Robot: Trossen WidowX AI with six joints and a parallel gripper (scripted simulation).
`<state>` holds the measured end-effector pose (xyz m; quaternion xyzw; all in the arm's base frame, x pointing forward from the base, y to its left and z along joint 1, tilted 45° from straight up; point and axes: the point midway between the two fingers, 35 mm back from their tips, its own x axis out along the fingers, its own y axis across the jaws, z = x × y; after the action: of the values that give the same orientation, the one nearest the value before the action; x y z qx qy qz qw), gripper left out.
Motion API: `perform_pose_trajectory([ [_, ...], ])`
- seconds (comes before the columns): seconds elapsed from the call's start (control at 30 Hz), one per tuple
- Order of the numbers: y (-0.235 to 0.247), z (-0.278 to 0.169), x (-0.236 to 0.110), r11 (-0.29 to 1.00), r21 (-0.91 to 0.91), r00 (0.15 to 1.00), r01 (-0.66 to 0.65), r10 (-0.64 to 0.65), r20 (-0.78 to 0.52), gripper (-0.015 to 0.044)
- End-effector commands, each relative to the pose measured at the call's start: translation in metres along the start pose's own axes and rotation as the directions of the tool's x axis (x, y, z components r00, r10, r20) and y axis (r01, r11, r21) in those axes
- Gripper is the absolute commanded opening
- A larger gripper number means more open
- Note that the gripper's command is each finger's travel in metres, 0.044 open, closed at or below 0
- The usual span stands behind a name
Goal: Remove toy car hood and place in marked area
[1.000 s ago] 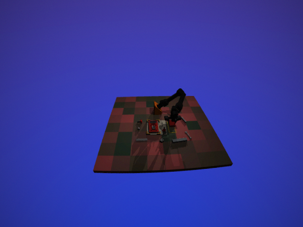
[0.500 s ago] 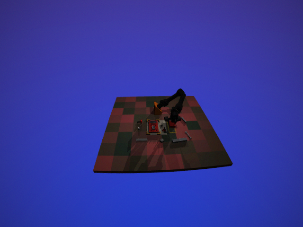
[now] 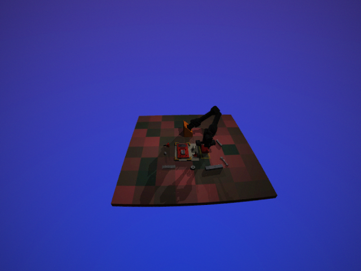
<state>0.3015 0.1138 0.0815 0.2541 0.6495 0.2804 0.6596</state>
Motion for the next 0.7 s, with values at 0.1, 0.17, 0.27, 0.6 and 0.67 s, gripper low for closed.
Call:
perform_pose_trajectory([
  [0.1, 0.0004, -0.0010, 0.0028, 1.000, 0.004, 1.000, -0.004, 0.005, -0.004, 0.0000],
  [0.17, 0.0004, -0.0010, 0.0033, 1.000, 0.004, 1.000, -0.004, 0.005, -0.004, 0.0000],
  [0.27, 0.0004, -0.0010, 0.0047, 1.000, 0.004, 1.000, -0.004, 0.005, -0.004, 0.0000],
  [0.6, 0.0005, -0.0009, 0.0096, 1.000, 0.004, 1.000, -0.005, 0.005, -0.004, 0.0000],
  [0.67, 0.0005, -0.0009, 0.0105, 1.000, 0.004, 1.000, -0.005, 0.005, -0.004, 0.0000],
])
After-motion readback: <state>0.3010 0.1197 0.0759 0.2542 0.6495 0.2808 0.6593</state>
